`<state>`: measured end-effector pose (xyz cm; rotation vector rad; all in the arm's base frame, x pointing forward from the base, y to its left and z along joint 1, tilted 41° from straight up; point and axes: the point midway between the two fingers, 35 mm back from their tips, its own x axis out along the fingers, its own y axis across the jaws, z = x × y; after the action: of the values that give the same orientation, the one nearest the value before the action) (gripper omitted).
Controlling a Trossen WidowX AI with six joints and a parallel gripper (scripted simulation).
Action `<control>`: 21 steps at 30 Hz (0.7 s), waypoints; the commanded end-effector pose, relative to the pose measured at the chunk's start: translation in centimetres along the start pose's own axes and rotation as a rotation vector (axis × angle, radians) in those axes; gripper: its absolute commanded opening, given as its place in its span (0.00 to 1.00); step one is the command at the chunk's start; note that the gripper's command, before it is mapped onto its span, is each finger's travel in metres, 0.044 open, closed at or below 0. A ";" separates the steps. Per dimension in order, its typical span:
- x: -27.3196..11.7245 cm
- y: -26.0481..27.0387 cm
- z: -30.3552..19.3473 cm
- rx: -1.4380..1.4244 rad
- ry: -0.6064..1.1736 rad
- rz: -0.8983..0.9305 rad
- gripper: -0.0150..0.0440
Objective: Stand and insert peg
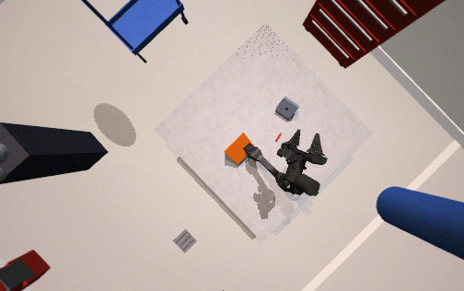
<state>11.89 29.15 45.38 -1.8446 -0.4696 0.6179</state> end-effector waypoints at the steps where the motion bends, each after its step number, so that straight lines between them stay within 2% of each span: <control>1: 2.3 2.2 -0.5 0.032 0.057 0.069 1.00; 21: 10.1 13.1 -7.4 0.285 0.405 0.360 1.00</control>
<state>23.15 26.28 35.43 -1.7513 0.1113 0.5167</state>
